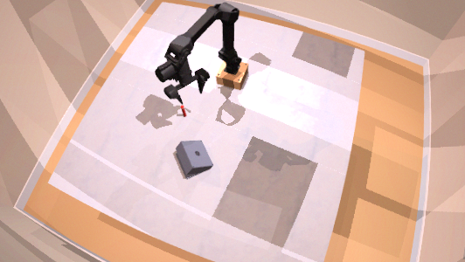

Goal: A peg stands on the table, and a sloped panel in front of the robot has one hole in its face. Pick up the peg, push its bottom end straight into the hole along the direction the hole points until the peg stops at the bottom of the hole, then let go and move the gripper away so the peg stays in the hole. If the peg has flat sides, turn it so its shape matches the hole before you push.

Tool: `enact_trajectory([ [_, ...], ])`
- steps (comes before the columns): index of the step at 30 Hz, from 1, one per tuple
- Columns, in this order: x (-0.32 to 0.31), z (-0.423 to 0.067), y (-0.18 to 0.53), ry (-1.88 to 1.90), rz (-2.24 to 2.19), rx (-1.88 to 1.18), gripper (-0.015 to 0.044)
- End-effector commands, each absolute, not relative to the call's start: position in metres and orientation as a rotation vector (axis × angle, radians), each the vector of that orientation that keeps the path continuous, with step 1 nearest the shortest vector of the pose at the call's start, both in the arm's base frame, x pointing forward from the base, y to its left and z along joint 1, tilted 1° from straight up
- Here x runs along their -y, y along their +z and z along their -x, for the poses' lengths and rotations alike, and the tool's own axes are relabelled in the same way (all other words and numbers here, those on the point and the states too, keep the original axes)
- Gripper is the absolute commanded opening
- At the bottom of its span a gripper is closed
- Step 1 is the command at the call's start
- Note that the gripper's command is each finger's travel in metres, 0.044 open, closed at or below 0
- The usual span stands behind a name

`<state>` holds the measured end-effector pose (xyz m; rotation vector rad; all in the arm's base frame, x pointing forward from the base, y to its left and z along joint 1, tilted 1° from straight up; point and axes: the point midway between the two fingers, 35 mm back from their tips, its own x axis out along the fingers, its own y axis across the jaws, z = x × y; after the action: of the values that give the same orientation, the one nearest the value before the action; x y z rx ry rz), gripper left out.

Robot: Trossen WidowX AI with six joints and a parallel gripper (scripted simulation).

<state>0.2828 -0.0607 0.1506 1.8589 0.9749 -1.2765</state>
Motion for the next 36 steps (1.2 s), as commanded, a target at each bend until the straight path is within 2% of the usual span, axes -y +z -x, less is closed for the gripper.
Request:
enact_trajectory([
  [1,0.068,-0.287,0.144,-1.378,-1.91,-0.902,0.044],
  [25,0.105,-0.296,0.094,-1.964,-2.125,-0.36,0.044],
  [32,0.115,-0.296,0.081,-2.098,-2.159,-0.151,0.044],
  [36,0.116,-0.296,0.079,-2.11,-2.161,-0.13,0.044],
])
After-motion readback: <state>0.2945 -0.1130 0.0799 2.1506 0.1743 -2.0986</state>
